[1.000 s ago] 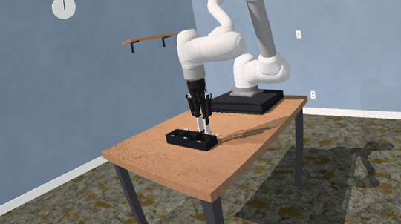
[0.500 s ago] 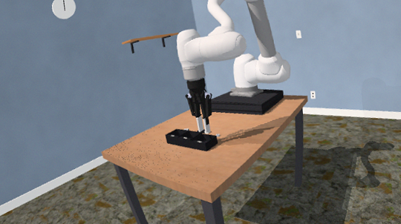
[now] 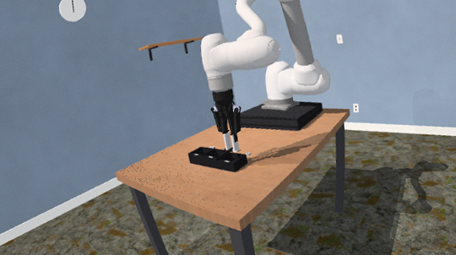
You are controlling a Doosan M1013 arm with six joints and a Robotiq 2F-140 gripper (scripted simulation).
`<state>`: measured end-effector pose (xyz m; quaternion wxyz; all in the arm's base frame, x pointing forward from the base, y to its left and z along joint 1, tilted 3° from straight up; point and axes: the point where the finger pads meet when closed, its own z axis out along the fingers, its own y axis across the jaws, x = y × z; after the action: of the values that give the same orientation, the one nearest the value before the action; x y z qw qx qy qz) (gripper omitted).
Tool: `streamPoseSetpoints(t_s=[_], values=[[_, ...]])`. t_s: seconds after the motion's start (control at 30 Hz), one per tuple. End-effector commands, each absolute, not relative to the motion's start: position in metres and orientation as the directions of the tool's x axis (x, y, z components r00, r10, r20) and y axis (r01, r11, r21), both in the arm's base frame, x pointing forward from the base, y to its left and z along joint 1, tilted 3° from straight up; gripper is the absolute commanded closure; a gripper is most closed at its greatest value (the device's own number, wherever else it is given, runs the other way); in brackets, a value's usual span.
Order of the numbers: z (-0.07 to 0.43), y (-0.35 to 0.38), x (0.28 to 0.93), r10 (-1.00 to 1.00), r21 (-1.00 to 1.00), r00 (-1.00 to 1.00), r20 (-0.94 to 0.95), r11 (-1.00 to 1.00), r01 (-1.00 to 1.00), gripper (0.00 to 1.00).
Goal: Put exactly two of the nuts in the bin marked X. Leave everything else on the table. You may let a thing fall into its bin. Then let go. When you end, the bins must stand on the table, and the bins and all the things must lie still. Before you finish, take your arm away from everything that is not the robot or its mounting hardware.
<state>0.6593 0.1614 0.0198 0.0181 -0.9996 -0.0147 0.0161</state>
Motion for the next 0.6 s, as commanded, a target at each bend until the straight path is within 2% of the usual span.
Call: streamPoseSetpoints(t_s=[0.0,0.5,0.57], values=[[0.021,0.160,0.664,0.028,-0.037,0.999,-0.029,-0.999,0.027,0.80],[0.021,0.160,0.664,0.028,-0.037,0.999,-0.029,-0.999,0.027,0.80],[0.022,0.158,0.647,0.128,-0.040,0.991,-0.025,-0.991,0.127,0.81]])
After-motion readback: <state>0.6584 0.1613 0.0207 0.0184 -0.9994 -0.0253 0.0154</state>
